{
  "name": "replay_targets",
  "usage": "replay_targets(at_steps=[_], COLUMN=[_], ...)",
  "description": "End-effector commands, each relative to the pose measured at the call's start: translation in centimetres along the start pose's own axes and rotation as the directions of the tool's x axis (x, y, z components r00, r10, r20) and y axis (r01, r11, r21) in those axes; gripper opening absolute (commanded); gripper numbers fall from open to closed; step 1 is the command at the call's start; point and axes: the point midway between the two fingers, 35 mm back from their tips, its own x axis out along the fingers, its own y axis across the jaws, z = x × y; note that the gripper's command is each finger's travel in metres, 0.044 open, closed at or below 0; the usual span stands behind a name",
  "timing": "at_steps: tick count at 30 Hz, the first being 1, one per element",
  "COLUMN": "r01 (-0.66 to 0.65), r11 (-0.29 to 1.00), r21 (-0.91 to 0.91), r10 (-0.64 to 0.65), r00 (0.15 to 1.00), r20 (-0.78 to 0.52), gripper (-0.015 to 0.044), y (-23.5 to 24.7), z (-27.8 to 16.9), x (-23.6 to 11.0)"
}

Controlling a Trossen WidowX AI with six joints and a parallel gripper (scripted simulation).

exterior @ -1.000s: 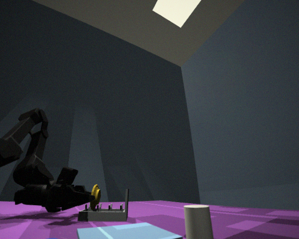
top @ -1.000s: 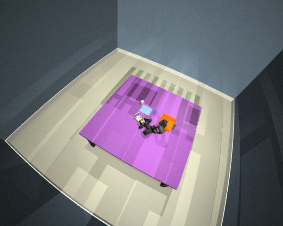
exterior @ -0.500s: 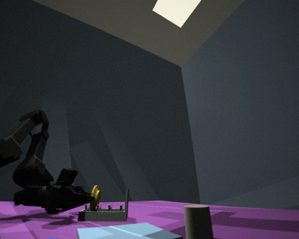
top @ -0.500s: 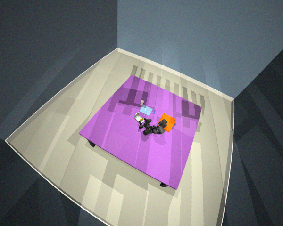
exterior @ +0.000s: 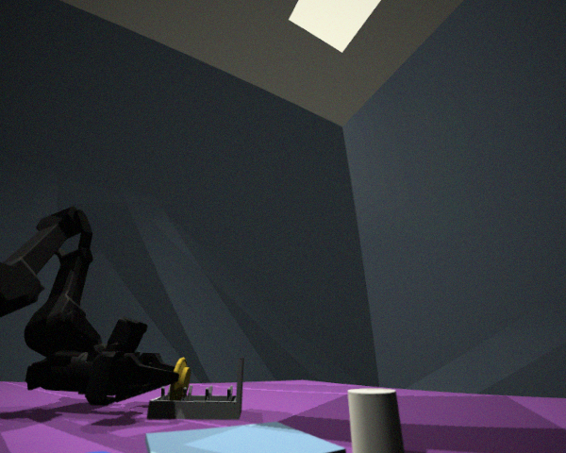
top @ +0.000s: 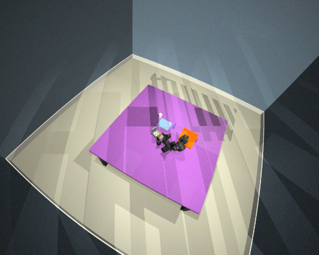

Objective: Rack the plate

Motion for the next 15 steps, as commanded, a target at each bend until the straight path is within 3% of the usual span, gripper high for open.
replay_targets(at_steps=[1, 6, 15], r01=[0.0, 0.004, 0.021], r11=[1.0, 1.0, 1.0], r21=[0.0, 0.0, 0.0], r10=[0.0, -0.004, -0.021], r00=[1.0, 1.0, 1.0], r20=[0.0, -0.002, -0.012], gripper=[0.04, 0.04, 0.04], y=[0.0, 0.1, 1.0], z=[0.0, 0.4, 6.6], x=[0.0, 0.1, 0.9])
